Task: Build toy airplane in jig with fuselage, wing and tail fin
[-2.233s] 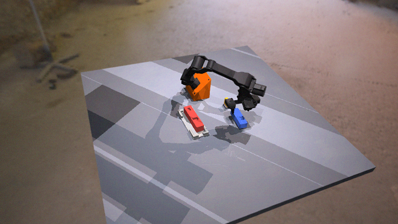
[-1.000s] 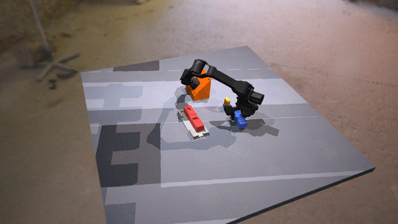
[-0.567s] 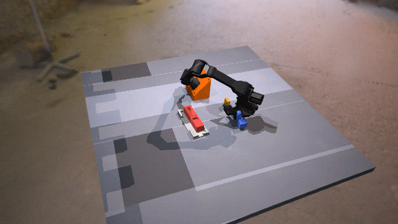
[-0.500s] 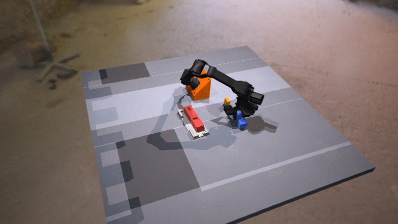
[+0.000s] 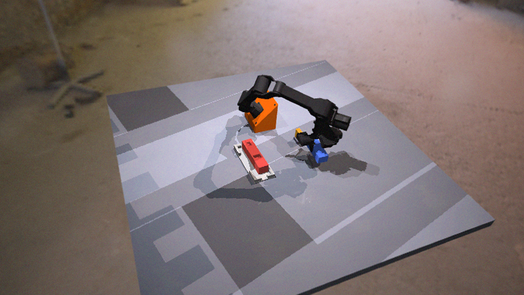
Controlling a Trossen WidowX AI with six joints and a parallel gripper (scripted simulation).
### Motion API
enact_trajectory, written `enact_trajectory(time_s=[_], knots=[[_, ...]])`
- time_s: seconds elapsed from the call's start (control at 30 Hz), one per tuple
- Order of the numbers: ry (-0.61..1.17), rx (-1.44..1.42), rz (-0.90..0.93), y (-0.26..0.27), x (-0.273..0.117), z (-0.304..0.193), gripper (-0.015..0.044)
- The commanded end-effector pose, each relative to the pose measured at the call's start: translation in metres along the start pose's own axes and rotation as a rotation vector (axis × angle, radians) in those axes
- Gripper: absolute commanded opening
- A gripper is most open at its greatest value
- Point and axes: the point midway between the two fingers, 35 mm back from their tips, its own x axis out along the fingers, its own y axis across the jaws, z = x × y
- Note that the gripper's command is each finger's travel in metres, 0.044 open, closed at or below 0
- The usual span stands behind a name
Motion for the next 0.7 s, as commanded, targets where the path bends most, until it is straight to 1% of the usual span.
enact_trajectory(time_s=[0.0,0.67], knots=[[-0.003,0.006,0.007,0.001,-0.014,0.002,0.0],[-0.001,0.006,0.006,-0.002,-0.078,-0.003,0.0]])
